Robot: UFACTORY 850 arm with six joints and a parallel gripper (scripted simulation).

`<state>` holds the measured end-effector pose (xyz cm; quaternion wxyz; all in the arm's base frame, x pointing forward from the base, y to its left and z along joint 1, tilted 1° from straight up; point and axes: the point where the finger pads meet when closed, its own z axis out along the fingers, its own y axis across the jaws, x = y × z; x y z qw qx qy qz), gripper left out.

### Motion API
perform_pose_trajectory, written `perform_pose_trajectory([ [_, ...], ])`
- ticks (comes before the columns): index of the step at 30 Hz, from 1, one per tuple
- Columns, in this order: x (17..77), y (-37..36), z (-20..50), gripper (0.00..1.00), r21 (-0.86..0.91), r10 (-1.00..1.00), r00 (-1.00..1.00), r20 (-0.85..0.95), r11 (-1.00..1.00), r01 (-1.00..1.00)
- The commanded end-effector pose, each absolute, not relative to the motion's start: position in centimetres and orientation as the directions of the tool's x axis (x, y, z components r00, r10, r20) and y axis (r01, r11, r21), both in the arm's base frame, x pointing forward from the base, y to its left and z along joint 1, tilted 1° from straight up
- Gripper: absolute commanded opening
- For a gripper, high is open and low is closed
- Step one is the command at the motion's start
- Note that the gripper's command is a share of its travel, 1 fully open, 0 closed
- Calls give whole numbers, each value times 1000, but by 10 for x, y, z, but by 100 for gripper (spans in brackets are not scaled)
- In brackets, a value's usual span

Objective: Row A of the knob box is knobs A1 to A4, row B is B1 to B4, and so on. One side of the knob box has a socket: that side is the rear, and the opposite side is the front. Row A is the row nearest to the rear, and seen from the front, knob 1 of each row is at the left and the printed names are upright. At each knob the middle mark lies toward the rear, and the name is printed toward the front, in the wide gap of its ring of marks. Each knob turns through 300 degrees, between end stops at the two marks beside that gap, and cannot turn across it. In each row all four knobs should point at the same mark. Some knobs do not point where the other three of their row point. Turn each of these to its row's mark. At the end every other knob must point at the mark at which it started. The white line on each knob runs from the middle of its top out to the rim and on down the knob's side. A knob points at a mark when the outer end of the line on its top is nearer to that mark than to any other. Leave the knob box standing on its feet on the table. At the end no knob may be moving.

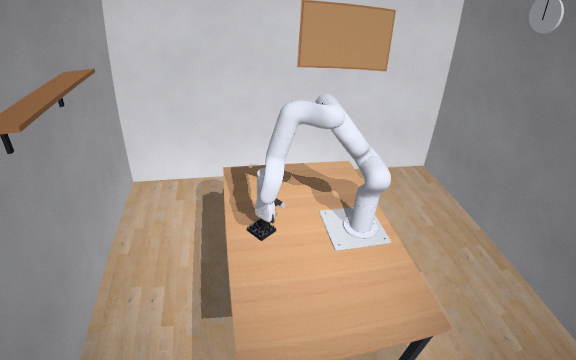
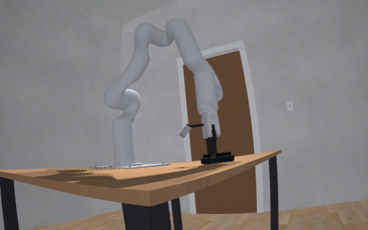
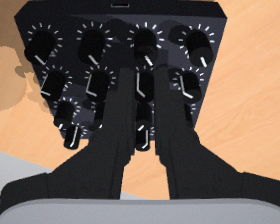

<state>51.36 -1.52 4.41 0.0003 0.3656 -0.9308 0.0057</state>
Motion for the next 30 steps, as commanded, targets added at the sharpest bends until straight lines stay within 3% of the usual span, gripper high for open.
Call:
perform_pose_trajectory([
  [1,515,-15,45,8,-12,-681,-733,3,733,-681],
  [2,515,-15,45,8,-12,-681,-733,3,733,-681],
  [3,515,-15,45,19,-12,-681,-733,3,733,-681],
  [30,515,-15,49,19,-12,-681,-733,3,733,-681],
])
